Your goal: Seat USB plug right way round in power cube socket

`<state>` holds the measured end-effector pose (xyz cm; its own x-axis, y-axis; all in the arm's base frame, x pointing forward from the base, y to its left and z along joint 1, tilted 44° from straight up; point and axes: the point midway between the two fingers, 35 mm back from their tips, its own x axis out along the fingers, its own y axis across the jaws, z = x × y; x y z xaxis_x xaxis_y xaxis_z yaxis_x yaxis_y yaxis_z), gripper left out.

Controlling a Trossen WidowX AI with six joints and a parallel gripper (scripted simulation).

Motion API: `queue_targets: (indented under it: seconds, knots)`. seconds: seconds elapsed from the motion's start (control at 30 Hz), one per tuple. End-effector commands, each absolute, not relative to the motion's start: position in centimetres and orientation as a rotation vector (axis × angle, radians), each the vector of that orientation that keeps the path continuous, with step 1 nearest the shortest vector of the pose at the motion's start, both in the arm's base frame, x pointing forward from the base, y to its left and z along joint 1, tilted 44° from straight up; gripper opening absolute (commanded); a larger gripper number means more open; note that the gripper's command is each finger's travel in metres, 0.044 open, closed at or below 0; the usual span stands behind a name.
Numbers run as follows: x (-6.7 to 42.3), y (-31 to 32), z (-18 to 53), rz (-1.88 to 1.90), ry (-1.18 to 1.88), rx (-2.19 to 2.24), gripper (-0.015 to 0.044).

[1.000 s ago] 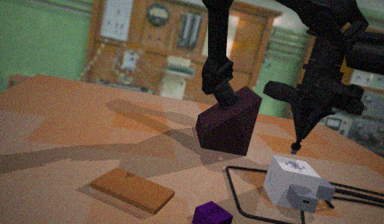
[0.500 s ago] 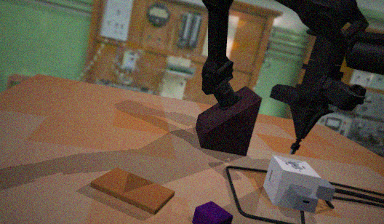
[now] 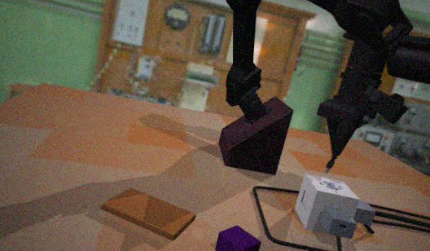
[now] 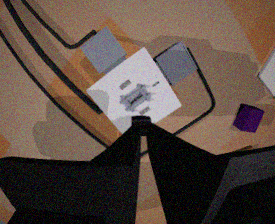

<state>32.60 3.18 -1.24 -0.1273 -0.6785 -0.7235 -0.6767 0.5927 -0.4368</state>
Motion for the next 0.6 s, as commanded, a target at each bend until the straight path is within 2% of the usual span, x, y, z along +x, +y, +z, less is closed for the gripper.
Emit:
queue_targets:
  seconds: [0.0,0.57]
  knots:
    - [32.58,3.17,-1.26,0.083,1.846,-1.163,0.0]
    - [32.57,3.17,-1.26,0.515,1.88,-1.462,0.0]
